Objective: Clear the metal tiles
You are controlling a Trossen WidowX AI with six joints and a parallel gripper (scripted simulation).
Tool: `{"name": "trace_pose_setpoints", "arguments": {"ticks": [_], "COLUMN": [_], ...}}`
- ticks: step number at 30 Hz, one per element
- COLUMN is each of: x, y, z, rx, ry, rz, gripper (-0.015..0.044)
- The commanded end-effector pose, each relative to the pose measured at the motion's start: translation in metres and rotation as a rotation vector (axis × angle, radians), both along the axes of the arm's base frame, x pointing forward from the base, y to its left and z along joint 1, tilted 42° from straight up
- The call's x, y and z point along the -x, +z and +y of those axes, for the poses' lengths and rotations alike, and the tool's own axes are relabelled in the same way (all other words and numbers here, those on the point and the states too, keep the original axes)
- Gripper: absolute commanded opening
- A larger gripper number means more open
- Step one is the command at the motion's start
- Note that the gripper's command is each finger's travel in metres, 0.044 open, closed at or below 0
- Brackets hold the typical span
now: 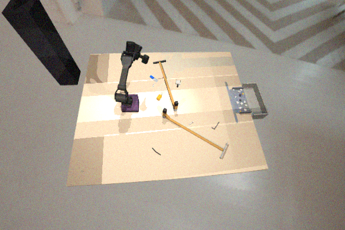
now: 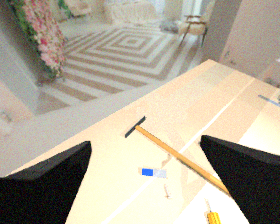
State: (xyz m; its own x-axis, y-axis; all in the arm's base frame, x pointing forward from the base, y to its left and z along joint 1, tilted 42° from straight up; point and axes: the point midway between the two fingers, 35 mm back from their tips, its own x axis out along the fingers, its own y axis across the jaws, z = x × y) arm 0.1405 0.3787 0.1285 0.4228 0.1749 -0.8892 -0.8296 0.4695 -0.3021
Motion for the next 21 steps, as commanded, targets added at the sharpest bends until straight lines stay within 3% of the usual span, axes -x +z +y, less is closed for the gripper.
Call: {"name": "trace_pose_setpoints", "arguments": {"ticks": [1,21], "x": [0.0149,0.0181], "y": [-0.0093,-0.0104], "z": [-0.0007,-0.0007], "rx": [0.048,0.055], "ry": [0.048,0.058], "rz": [-0.002,-0.002], "gripper": [0.044,0.044]}}
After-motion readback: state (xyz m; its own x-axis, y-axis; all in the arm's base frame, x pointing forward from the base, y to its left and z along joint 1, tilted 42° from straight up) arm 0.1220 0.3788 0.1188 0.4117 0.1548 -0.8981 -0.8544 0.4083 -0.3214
